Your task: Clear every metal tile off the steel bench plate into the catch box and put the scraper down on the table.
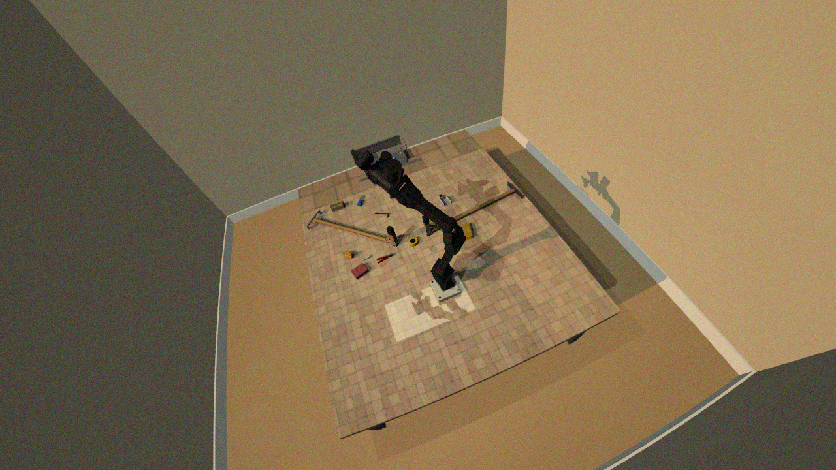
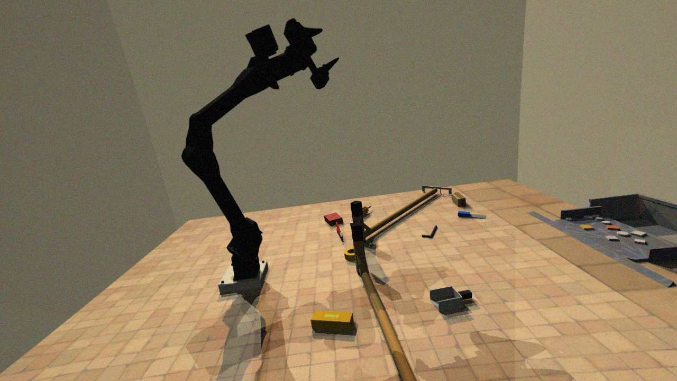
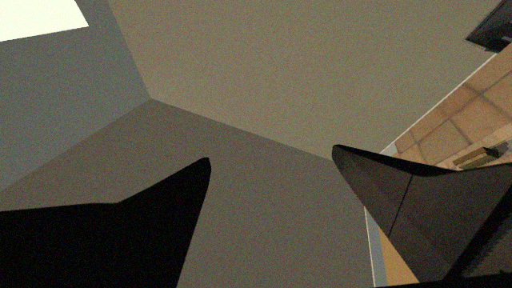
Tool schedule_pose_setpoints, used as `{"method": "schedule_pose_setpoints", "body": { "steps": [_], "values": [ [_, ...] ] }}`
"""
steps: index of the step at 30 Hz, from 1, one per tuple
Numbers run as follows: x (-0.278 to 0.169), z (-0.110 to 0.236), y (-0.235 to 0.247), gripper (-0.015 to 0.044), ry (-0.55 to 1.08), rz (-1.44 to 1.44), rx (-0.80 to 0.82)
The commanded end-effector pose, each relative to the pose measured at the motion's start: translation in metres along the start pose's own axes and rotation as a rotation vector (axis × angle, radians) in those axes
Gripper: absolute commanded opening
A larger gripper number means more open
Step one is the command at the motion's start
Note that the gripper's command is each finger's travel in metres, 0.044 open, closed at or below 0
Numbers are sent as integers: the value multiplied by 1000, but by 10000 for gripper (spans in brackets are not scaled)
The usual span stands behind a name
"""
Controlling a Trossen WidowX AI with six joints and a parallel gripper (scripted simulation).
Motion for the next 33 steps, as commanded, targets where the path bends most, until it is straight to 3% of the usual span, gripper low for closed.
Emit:
{"method": "schedule_pose_setpoints", "body": {
  "steps": [1, 33],
  "values": [
    [10, -12, 10, 440, -33, -104, 52],
    [82, -85, 40, 440, -110, -780, 473]
  ]
}}
Point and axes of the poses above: the point midway between the two fingers, 35 mm back from their tips, its own z axis back along the fingers, its own y axis across the jaws, x = y × z, the point moved 2 cm from there along z, back along the fingers, and after that the axes turned 2 degrees about z, right-handed, at the moved point
